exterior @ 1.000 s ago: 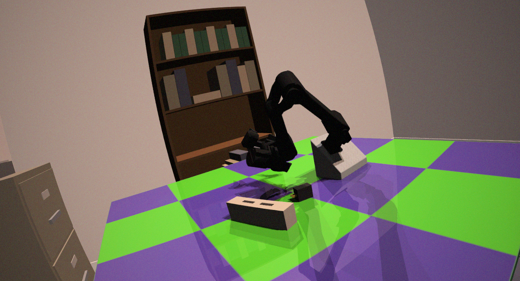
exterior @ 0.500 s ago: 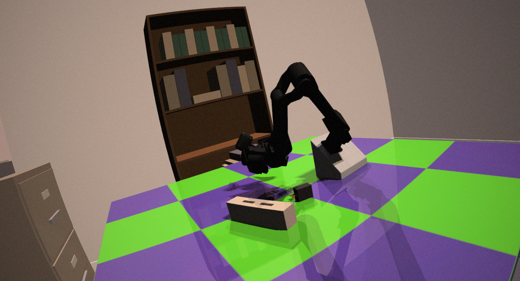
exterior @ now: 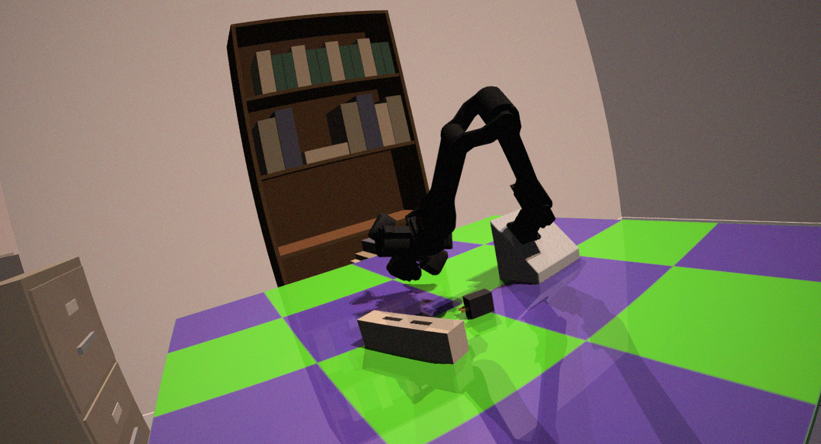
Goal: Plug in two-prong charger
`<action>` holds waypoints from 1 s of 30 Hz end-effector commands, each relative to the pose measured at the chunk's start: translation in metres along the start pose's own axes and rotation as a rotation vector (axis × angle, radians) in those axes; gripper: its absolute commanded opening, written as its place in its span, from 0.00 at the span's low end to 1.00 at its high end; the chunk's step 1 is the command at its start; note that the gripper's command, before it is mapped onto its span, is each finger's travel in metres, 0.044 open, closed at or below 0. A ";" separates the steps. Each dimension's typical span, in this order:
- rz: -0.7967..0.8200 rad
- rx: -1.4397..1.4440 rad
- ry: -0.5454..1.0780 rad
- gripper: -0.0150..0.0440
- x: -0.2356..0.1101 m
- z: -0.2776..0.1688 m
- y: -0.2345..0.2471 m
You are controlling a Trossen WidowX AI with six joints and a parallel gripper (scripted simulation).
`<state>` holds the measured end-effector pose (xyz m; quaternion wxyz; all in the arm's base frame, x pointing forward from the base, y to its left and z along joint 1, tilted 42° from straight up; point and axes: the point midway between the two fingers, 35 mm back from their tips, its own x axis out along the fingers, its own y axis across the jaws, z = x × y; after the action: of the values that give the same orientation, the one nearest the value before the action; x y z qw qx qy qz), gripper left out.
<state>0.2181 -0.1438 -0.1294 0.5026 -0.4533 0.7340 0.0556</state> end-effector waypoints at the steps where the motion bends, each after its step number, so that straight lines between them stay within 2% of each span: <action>1: 0.059 0.056 -0.075 1.00 -0.010 0.010 -0.001; 15: 0.353 0.217 -0.274 1.00 -0.055 0.031 0.018; 30: 0.733 0.402 -0.398 1.00 -0.126 0.039 0.040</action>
<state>0.2237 -0.0337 -0.0772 0.6517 -0.0813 0.7355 0.1665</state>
